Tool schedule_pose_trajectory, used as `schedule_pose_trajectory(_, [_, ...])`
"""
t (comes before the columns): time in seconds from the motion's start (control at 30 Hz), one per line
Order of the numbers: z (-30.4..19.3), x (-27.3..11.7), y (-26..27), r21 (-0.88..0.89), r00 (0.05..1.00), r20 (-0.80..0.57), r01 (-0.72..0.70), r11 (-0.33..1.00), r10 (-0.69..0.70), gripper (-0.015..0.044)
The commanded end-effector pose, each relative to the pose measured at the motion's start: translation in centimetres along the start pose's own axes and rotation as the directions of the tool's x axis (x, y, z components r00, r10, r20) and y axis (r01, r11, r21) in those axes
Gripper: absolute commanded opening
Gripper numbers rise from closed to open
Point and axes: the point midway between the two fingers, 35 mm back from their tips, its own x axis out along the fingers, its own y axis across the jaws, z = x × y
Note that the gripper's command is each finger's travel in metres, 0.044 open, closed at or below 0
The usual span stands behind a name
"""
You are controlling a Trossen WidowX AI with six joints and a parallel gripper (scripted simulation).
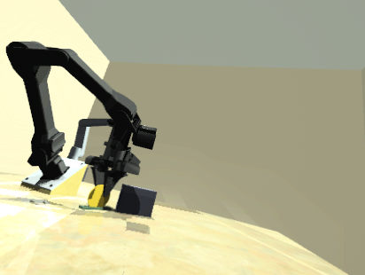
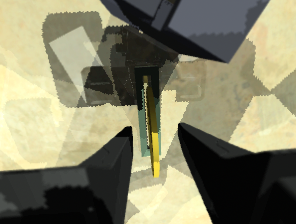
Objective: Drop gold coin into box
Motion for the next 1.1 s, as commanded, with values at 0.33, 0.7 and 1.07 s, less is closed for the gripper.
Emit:
schedule_pose_trajectory(0.33, [-0.2,2.2,0.2,-0.009,1.000,-0.009,0.001,1.000,-0.002,0.0161])
schedule_pose_trajectory(0.7, [-0.3,2.6,0.3,-0.009,1.000,-0.010,0.002,1.000,-0.002,0.0000])
schedule_pose_trajectory(1.07, [-0.2,2.2,0.2,-0.009,1.000,-0.008,0.001,1.000,-0.002,0.0000])
